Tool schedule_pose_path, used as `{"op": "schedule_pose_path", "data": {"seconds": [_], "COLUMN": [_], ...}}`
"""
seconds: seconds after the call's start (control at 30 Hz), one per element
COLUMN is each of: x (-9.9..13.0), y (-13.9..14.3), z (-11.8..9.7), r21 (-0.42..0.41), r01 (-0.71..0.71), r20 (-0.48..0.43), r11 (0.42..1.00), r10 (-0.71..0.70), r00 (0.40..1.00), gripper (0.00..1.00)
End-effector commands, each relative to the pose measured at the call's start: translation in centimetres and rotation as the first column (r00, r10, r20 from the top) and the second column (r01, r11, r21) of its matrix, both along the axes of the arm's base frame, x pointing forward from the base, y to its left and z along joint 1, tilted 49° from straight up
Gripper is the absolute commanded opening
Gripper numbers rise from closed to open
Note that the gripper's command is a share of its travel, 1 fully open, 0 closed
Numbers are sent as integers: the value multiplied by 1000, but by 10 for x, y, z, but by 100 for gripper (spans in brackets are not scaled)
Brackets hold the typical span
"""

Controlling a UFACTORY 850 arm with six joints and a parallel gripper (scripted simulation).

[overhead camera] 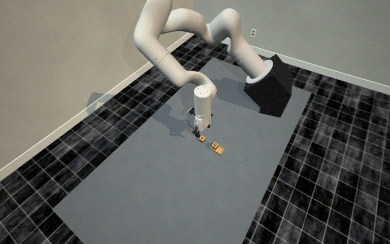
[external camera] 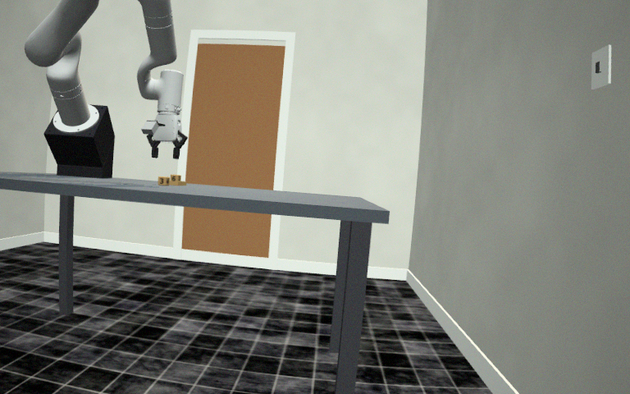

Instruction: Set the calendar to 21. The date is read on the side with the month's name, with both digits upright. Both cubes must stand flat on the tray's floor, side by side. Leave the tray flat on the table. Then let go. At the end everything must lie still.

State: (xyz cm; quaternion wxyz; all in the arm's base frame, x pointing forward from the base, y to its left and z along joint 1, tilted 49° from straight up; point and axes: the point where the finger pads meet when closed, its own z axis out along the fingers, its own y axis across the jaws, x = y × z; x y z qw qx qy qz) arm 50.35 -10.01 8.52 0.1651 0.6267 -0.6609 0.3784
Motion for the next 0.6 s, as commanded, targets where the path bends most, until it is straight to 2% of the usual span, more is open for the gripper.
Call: {"op": "schedule_pose_path", "data": {"seconds": [0.0, 0.07, 0.1, 0.57], "x": [0, 0, 0, 0], "y": [0, 0, 0, 0], "z": [0, 0, 0, 0], "r21": [-17, -17, -17, -17], "r01": [-45, -47, -47, -47], "r20": [-57, -59, -59, -59], "r11": [999, 999, 999, 999], "r10": [44, 45, 45, 45], "r00": [997, 997, 997, 997], "gripper": [100, 100, 49, 49]}}
